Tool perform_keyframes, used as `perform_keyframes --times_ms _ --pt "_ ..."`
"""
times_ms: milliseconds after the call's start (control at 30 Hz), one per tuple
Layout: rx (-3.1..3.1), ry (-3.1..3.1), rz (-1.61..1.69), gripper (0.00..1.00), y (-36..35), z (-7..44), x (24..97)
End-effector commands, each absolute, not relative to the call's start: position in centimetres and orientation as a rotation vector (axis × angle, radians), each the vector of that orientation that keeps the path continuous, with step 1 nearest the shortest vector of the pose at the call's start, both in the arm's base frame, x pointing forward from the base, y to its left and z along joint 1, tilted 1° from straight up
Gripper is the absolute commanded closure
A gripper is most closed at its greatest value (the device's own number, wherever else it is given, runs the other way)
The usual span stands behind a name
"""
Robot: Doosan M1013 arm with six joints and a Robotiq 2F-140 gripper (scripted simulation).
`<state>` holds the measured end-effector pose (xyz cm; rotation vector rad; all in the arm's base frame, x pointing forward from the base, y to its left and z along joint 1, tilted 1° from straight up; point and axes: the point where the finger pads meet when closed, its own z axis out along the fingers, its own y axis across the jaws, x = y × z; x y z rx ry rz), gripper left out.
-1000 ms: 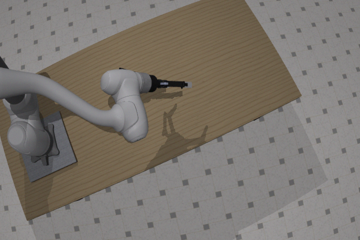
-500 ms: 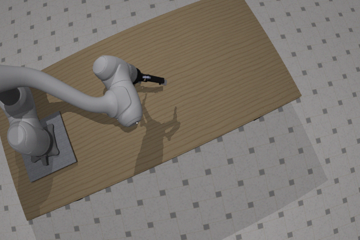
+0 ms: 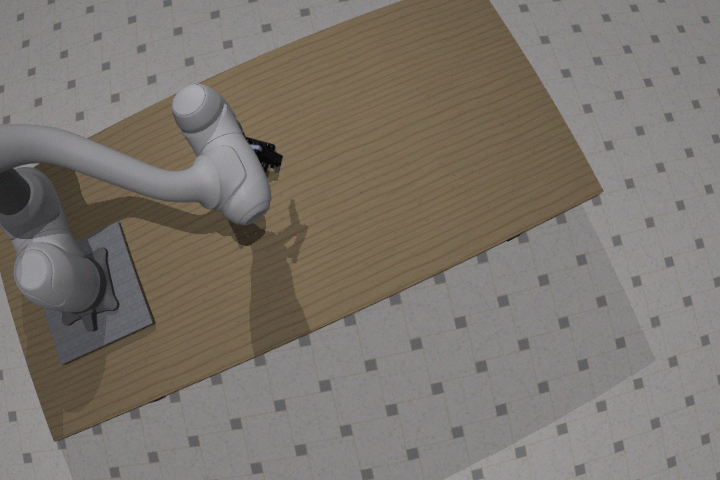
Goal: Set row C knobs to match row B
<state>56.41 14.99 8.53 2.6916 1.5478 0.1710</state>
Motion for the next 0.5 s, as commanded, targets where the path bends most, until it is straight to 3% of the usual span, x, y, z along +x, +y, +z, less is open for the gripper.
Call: perform_keyframes --times_ms 0,467 --pt "2.729 1.557 0.053 0.00 16.05 8.63 52.95" --pt "2.735 1.559 0.030 0.00 16.22 8.68 52.29"
